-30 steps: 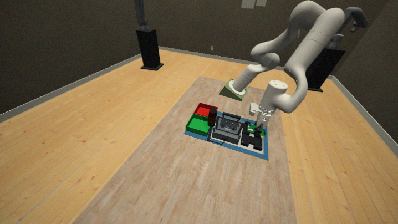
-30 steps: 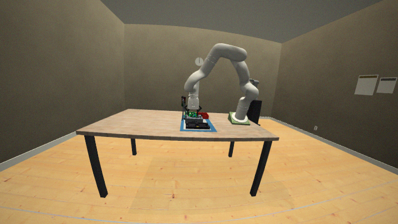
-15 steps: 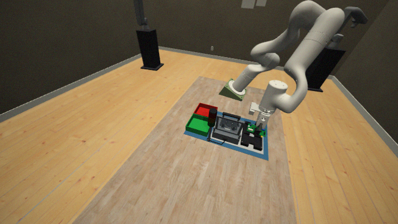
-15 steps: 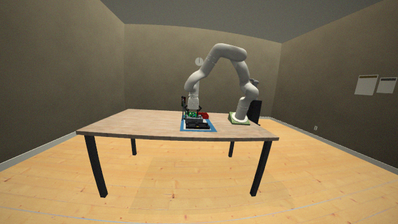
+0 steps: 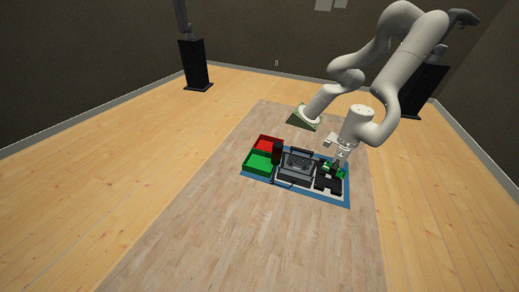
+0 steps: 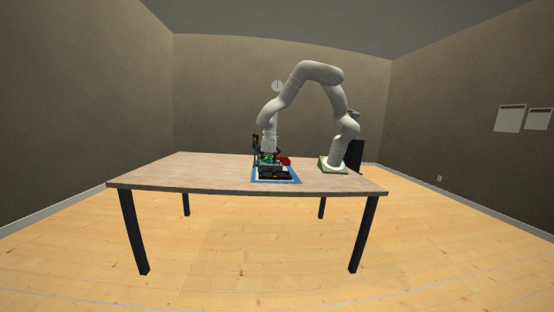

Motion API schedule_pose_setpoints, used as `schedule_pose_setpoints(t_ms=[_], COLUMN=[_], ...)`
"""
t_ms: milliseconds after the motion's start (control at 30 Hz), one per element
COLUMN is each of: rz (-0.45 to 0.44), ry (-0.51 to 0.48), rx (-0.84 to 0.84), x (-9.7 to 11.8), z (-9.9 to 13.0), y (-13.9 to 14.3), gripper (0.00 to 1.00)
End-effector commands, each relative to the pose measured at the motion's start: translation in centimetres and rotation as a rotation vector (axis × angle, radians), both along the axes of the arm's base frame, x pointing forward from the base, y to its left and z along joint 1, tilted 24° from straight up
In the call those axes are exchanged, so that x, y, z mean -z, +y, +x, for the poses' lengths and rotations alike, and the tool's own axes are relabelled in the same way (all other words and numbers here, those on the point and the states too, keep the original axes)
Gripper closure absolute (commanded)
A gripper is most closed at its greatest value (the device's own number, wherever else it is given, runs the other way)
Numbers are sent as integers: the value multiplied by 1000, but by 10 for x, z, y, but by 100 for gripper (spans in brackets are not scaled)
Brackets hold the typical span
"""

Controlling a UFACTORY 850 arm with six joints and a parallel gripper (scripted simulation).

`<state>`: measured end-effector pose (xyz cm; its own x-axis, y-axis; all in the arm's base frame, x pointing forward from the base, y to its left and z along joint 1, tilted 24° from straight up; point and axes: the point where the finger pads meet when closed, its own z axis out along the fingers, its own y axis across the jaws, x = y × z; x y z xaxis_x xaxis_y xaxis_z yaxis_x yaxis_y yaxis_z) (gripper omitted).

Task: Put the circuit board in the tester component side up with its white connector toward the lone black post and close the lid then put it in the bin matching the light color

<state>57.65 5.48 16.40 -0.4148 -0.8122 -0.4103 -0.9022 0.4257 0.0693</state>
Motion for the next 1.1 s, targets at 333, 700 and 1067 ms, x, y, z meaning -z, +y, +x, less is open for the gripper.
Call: schedule_pose_setpoints(t_ms=[333, 700, 1067], rz=[39, 72, 107], ry=[157, 269, 386], rx=[350, 607, 878], x=[-1, -1, -1], z=[1, 1, 1], y=[0, 0, 0], gripper=[21, 21, 21])
